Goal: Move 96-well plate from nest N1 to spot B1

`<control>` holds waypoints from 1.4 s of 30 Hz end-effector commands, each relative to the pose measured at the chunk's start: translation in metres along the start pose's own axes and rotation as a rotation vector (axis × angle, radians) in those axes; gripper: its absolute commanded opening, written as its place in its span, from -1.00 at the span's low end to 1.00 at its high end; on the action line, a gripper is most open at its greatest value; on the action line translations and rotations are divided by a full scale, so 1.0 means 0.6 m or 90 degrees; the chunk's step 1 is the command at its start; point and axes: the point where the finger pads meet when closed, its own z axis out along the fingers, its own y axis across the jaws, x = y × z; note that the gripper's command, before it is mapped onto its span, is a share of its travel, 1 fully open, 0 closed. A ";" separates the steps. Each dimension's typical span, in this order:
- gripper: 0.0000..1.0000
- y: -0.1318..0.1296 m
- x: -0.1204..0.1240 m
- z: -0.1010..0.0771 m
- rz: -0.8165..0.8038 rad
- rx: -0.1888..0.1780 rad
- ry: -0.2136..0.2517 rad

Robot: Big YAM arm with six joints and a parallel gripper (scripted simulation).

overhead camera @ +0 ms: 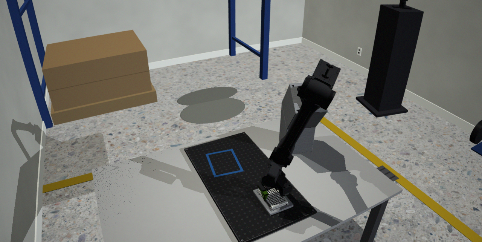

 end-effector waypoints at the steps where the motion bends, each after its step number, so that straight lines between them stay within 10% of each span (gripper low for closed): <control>1: -1.00 0.007 -0.006 0.009 0.002 -0.005 -0.001; 32: -1.00 0.007 -0.007 0.009 0.002 -0.005 -0.002; 42: -1.00 -0.006 0.002 -0.037 0.002 0.005 -0.002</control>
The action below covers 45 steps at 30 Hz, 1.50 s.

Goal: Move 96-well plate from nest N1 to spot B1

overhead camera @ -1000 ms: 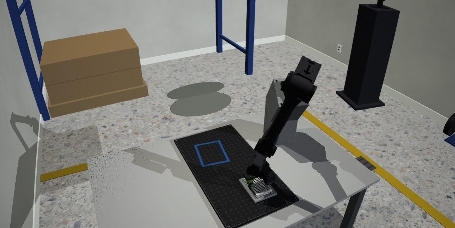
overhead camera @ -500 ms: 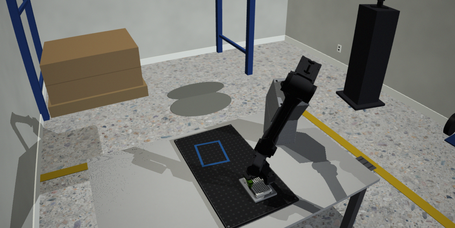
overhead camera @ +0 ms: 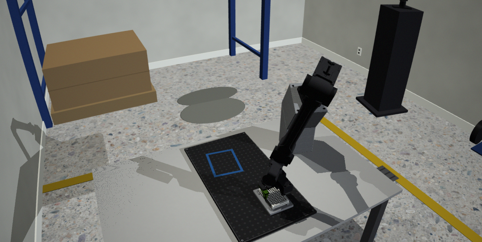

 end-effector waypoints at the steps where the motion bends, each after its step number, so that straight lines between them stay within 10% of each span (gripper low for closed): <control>1: -1.00 -0.007 0.008 -0.026 0.002 0.006 0.000; 45: -1.00 -0.010 0.005 -0.133 0.000 0.009 -0.003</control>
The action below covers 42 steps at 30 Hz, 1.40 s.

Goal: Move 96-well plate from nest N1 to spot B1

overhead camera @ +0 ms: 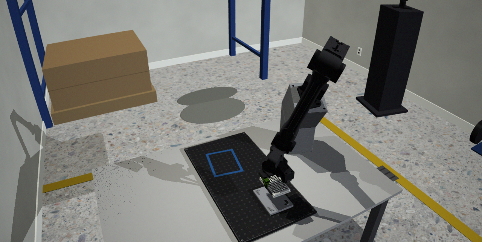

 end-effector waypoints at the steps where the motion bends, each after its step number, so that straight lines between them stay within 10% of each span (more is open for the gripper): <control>1: -1.00 -0.012 0.004 -0.020 -0.003 0.010 -0.003; 23: -1.00 -0.007 -0.001 -0.009 -0.003 0.006 -0.004; 42: -1.00 -0.034 0.105 -0.003 0.082 0.007 -0.001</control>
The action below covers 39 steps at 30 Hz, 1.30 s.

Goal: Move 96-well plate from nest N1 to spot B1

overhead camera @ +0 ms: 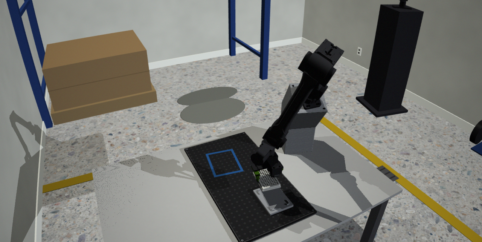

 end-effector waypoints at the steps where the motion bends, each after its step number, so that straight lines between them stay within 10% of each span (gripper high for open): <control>1: -1.00 -0.016 0.030 -0.002 -0.003 0.008 0.002; 39: -1.00 -0.089 0.206 0.002 0.003 0.002 0.005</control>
